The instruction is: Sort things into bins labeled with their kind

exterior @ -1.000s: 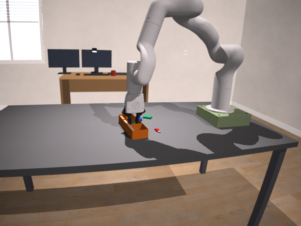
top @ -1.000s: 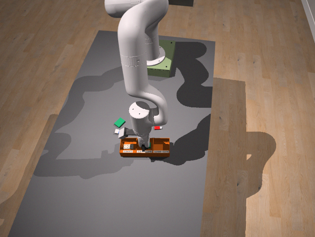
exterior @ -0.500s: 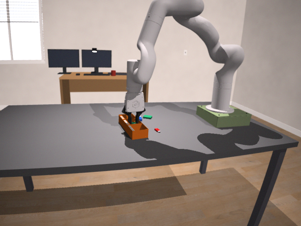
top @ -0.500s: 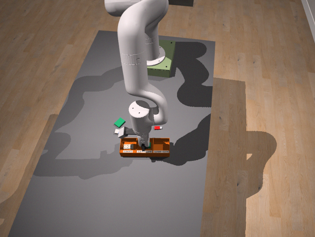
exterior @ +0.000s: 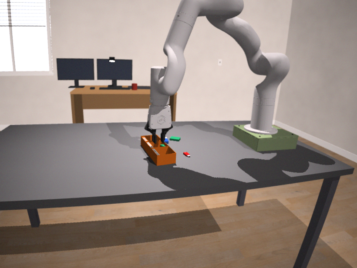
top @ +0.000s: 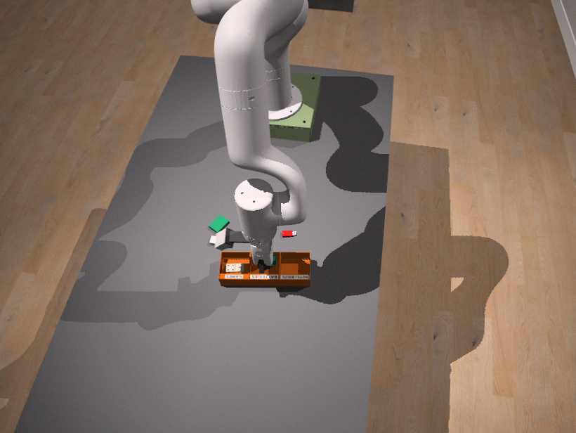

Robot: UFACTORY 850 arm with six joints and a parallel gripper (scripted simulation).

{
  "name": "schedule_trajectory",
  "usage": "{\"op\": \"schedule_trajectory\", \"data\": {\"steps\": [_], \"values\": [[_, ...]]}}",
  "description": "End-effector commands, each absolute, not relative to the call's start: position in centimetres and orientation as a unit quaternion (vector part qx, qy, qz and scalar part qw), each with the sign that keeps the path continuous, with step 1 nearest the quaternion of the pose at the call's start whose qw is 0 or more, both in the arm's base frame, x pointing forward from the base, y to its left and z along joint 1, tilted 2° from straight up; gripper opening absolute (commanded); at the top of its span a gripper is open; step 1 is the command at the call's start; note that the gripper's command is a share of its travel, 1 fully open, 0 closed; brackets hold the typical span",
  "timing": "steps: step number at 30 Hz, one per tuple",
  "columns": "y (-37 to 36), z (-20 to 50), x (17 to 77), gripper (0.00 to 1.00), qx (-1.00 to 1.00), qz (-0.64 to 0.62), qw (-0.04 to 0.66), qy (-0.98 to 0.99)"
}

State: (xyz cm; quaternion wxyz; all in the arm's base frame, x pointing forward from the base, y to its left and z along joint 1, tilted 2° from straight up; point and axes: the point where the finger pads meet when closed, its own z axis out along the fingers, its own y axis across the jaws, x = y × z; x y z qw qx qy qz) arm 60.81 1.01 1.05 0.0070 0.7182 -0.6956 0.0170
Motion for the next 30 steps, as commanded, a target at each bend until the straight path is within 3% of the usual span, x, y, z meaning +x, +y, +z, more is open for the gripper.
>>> {"op": "schedule_trajectory", "data": {"steps": [1,10,11,30], "values": [[1.0,2.0,60.9,0.33,0.718,0.018,0.006,-0.696],[1.1,2.8,60.9,0.33,0.718,0.018,0.006,-0.696],[1.1,3.2,60.9,1.00,0.718,0.018,0.006,-0.696],[1.3,9.6,60.8,1.00,0.718,0.018,0.006,-0.696]]}}
